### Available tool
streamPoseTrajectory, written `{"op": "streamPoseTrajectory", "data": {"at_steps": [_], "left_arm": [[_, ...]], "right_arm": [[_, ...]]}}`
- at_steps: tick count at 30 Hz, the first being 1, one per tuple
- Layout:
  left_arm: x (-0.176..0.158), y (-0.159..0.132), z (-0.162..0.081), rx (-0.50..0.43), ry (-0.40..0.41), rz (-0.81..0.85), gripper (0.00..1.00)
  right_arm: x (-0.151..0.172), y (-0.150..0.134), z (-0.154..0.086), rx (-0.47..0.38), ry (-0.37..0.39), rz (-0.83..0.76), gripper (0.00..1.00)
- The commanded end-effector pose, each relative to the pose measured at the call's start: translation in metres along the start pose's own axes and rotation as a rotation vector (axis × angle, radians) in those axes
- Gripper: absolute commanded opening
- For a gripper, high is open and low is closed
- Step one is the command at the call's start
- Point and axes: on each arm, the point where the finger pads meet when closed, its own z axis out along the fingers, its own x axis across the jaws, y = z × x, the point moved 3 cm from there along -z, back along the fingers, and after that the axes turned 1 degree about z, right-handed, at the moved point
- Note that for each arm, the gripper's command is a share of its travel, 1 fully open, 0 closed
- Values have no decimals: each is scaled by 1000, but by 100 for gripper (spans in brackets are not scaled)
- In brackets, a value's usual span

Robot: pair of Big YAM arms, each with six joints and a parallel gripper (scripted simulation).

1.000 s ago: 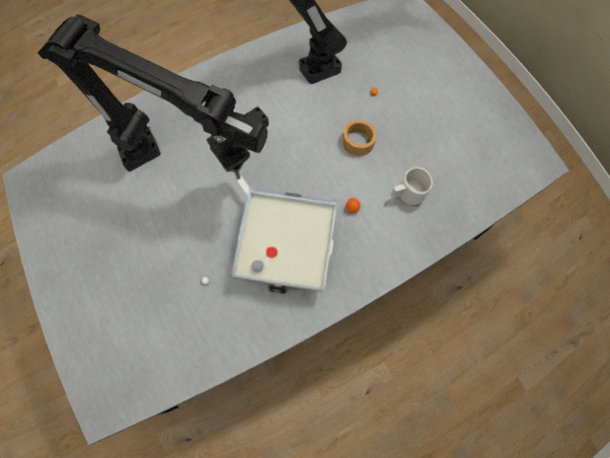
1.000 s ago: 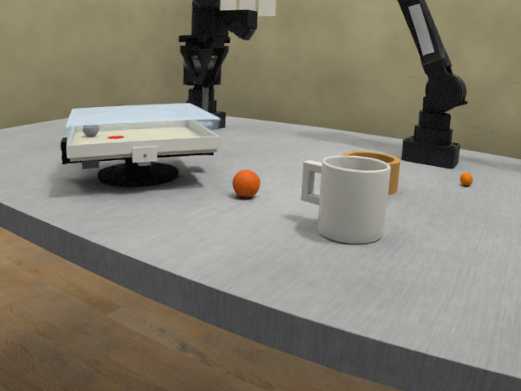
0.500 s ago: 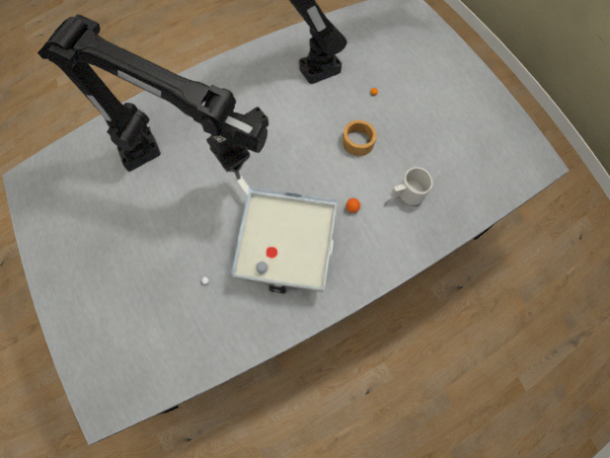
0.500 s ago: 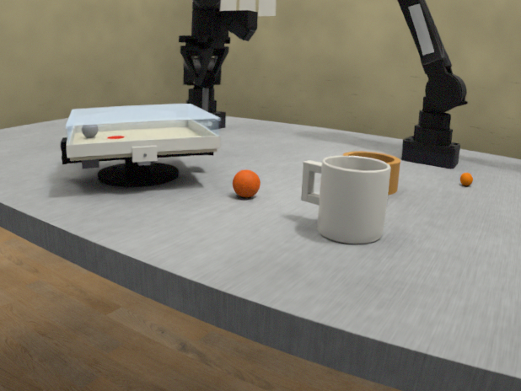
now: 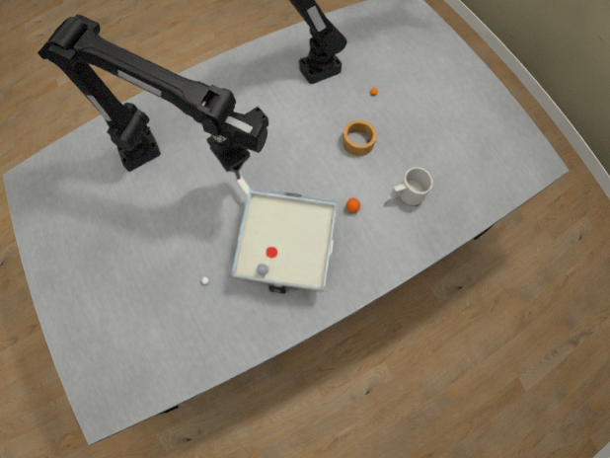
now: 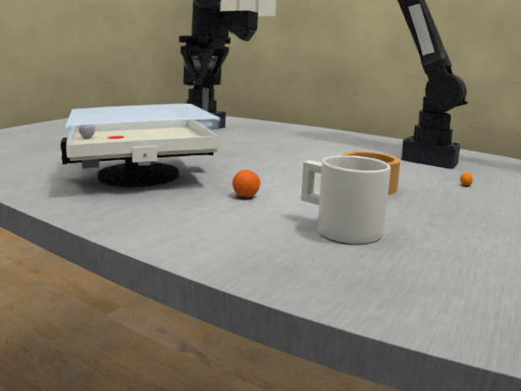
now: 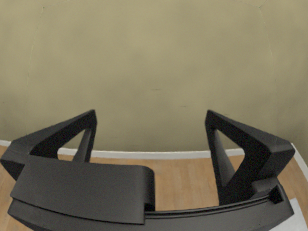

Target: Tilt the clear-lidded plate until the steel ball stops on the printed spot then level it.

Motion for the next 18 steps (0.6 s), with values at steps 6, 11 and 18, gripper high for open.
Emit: {"op": "streamPoseTrajectory", "data": {"at_steps": [6, 11, 18], "left_arm": [[7, 15, -5, -39, 10, 13, 100], [7, 15, -5, -39, 10, 13, 100], [7, 15, -5, -39, 10, 13, 100]], "right_arm": [[3, 9, 12, -2, 8, 1, 0], [3, 10, 12, -2, 8, 1, 0], [2, 11, 12, -2, 8, 1, 0]]}}
